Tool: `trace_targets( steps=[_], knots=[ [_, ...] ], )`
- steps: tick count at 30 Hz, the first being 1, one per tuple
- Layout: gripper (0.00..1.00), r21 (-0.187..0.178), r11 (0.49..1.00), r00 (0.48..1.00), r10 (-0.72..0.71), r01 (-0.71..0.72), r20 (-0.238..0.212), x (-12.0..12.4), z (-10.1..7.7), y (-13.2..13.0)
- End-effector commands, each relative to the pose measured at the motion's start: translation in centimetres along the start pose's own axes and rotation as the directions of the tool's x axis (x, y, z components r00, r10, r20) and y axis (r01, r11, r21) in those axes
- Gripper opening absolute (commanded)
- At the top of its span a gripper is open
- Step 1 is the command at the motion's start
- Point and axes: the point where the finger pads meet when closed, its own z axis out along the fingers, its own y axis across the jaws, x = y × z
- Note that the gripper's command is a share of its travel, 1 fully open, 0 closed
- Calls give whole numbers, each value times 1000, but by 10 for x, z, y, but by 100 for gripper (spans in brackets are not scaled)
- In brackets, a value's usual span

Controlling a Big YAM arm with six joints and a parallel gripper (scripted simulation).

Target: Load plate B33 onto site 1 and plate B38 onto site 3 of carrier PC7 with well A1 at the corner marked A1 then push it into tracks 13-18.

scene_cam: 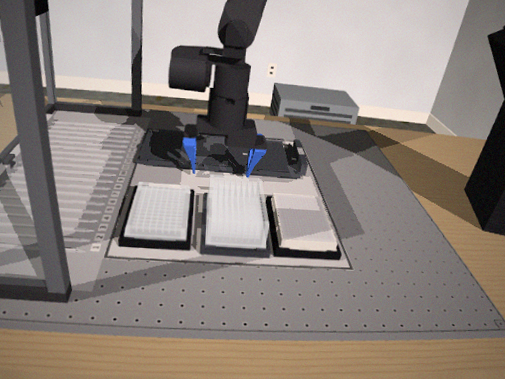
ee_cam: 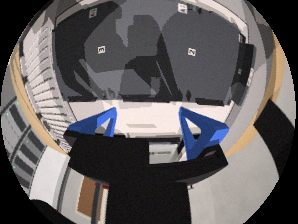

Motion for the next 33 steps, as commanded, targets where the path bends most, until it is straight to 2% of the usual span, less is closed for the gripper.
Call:
trace_targets(
  steps=[1,2,33],
  knots=[
    [100,-18,1000,1000,10,-9,10,-10,9,9],
    [100,-19,999,999,40,-40,9,-11,9,9],
    [100,-18,1000,1000,20,-20,10,-20,11,9]
  ],
)
